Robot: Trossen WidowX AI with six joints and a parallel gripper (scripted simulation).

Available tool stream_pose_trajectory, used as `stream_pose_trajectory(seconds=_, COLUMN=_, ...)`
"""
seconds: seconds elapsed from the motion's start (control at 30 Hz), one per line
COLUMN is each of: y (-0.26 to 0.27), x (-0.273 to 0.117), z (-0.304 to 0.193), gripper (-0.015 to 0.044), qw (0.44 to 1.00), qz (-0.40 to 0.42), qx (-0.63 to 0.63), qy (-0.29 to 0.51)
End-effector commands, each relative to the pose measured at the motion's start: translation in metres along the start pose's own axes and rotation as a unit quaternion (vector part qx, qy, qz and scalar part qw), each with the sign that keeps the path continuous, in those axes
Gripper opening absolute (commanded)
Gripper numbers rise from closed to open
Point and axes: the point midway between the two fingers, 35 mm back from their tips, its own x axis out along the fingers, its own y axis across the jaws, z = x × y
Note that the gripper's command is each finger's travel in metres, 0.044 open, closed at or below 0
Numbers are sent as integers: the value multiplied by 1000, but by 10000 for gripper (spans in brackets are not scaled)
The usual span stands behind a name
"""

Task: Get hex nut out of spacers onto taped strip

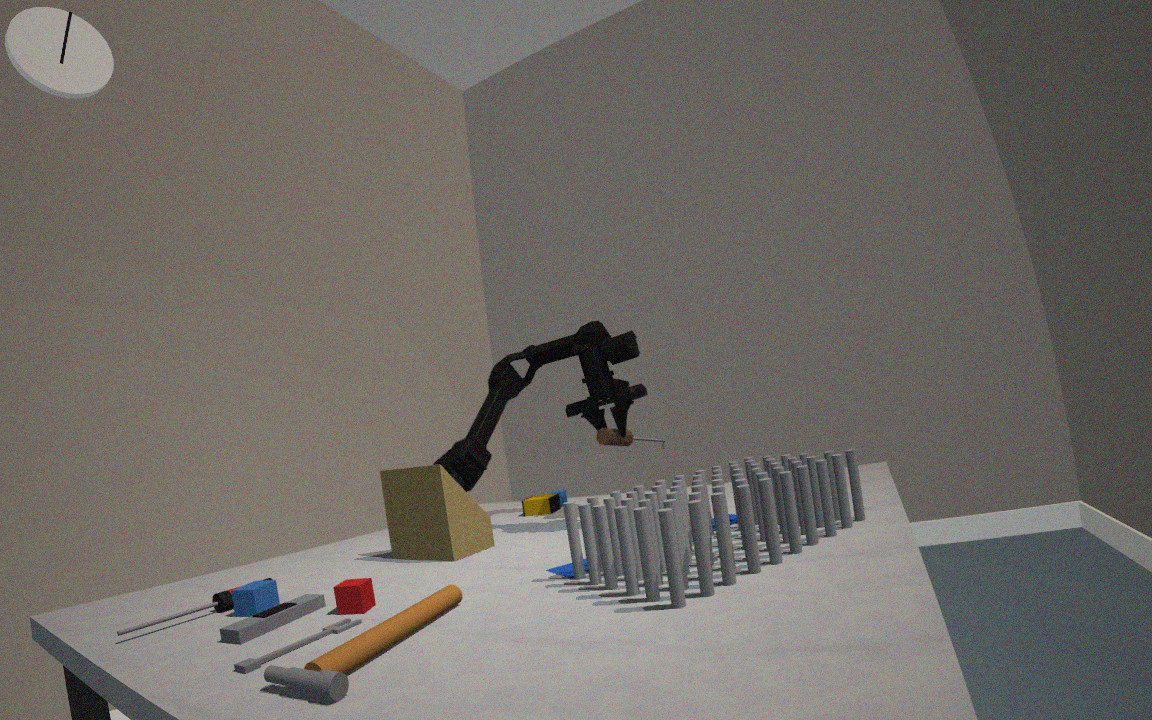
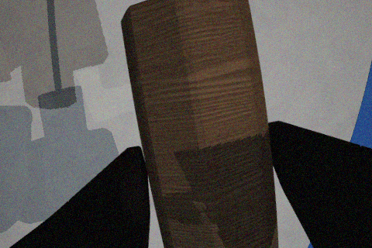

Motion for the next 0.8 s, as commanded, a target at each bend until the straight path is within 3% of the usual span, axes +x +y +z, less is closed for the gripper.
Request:
stream_pose_trajectory(seconds=0.0, y=-2, x=-2, z=-10, gripper=0, qw=998, qz=-8, qx=56, qy=13)
stream_pose_trajectory(seconds=0.37, y=-8, x=-6, z=-41, gripper=0, qw=969, qz=-39, qx=236, qy=54)
stream_pose_trajectory(seconds=0.77, y=-11, x=-13, z=-76, gripper=0, qw=898, qz=-83, qx=423, qy=86)
